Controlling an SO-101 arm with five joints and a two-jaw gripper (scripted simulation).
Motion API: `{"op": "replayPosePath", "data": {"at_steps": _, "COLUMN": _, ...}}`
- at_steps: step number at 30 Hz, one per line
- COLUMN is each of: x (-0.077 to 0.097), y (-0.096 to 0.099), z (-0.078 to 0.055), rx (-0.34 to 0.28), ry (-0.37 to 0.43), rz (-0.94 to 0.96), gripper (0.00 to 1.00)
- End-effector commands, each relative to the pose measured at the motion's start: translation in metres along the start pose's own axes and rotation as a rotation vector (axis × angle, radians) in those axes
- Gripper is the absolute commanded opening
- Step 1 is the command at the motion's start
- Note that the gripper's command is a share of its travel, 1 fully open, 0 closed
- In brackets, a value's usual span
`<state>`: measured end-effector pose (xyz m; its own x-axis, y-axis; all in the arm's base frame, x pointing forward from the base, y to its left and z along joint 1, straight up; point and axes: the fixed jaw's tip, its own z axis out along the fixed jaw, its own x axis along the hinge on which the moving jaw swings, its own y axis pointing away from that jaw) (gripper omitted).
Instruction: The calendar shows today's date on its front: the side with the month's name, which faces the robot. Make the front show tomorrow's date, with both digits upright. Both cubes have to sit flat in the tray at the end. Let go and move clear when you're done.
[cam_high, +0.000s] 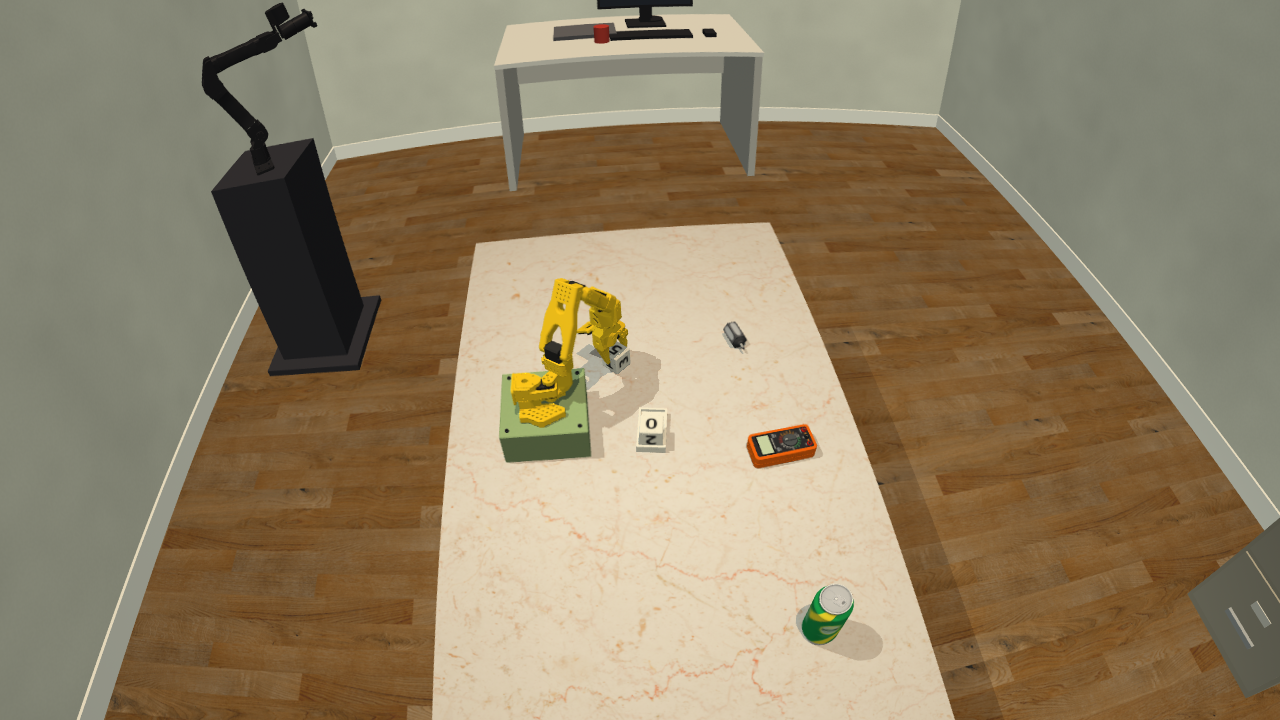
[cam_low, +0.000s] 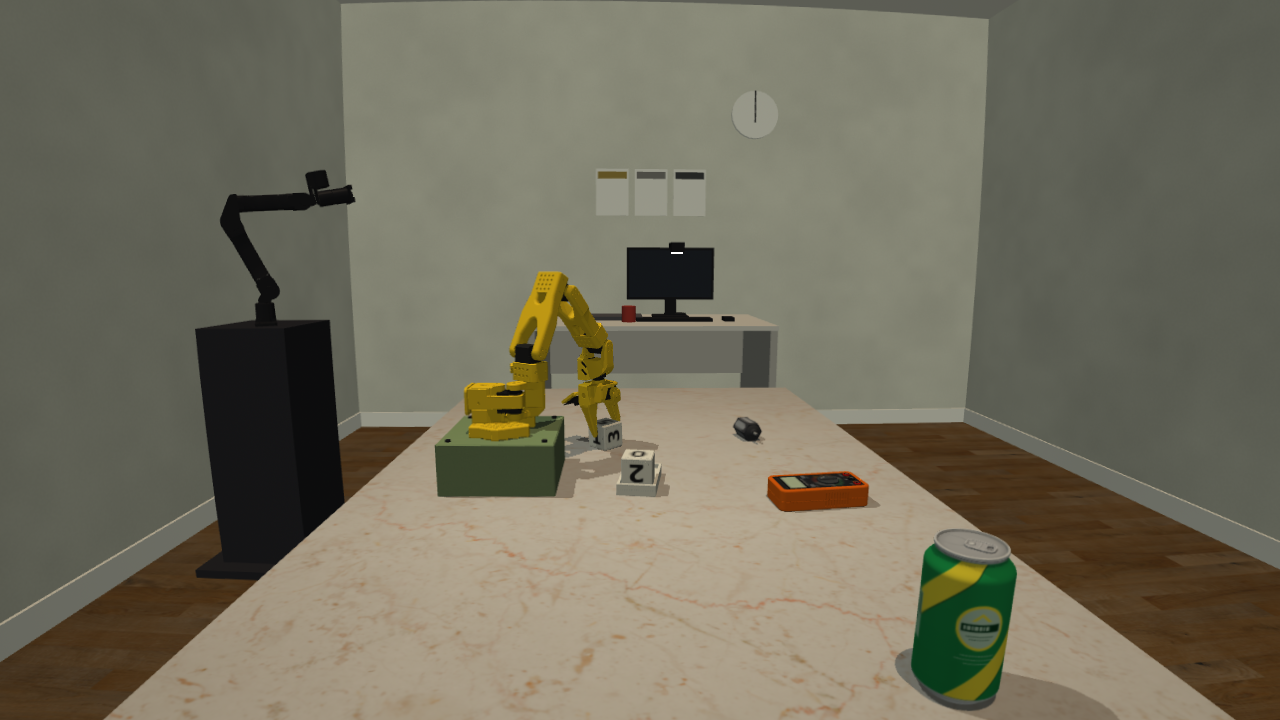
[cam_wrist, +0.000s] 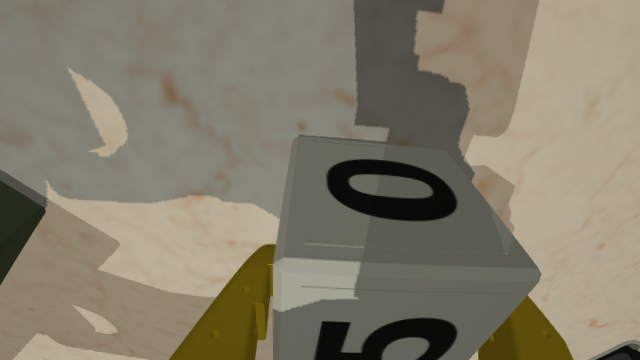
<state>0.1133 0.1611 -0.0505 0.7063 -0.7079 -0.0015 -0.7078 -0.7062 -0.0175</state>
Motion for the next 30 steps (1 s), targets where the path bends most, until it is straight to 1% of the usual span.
{"op": "replayPosePath", "data": {"at_steps": 1, "x": -0.001, "y": 0.003, "z": 0.002, "rx": -0.008, "ry": 0.000, "rz": -0.010, "gripper": 0.31}}
{"op": "replayPosePath", "data": {"at_steps": 10, "x": -0.001, "y": 0.003, "z": 0.002, "rx": -0.008, "ry": 0.000, "rz": -0.010, "gripper": 0.35}}
{"op": "replayPosePath", "data": {"at_steps": 22, "x": -0.001, "y": 0.002, "z": 0.001, "rx": -0.008, "ry": 0.000, "rz": -0.010, "gripper": 0.36}}
{"op": "replayPosePath", "data": {"at_steps": 26, "x": -0.002, "y": 0.001, "z": -0.005, "rx": -0.008, "ry": 0.000, "rz": -0.010, "gripper": 0.36}}
{"op": "replayPosePath", "data": {"at_steps": 30, "x": -0.002, "y": 0.000, "z": -0.017, "rx": -0.008, "ry": 0.000, "rz": -0.010, "gripper": 0.36}}
